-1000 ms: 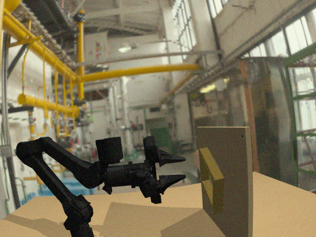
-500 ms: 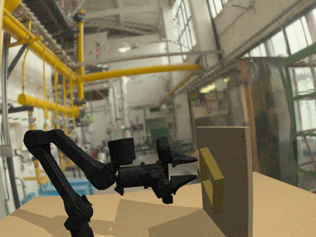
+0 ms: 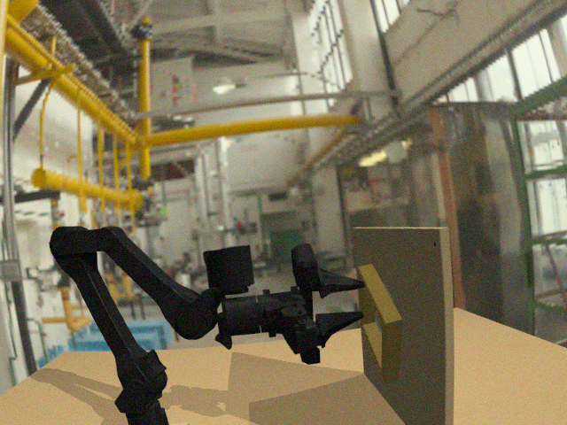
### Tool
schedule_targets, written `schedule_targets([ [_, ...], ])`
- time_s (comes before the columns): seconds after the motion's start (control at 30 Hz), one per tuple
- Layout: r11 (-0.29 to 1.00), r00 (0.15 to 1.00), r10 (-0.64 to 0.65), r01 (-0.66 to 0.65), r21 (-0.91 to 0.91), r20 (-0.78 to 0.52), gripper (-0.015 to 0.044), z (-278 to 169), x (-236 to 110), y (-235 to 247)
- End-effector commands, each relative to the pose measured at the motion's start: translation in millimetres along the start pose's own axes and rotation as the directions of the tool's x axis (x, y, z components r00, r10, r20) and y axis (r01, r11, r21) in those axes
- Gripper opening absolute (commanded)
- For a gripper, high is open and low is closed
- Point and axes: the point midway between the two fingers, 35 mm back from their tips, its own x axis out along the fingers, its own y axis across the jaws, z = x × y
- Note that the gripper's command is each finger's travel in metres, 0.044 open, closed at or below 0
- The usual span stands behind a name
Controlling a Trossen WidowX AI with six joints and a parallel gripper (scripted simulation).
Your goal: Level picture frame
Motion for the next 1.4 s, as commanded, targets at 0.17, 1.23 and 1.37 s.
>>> schedule_targets([
  [0.17, 1.000, 1.000, 0.007, -0.007, 0.003, 0.002, 0.0260, 0, 14, 2],
  [1.23, 1.000, 1.000, 0.008, -0.008, 0.003, 0.002, 0.0260, 0, 25, 1],
  [1.37, 1.000, 1.000, 0.008, -0.008, 0.003, 0.002, 0.0260, 0, 25, 1],
])
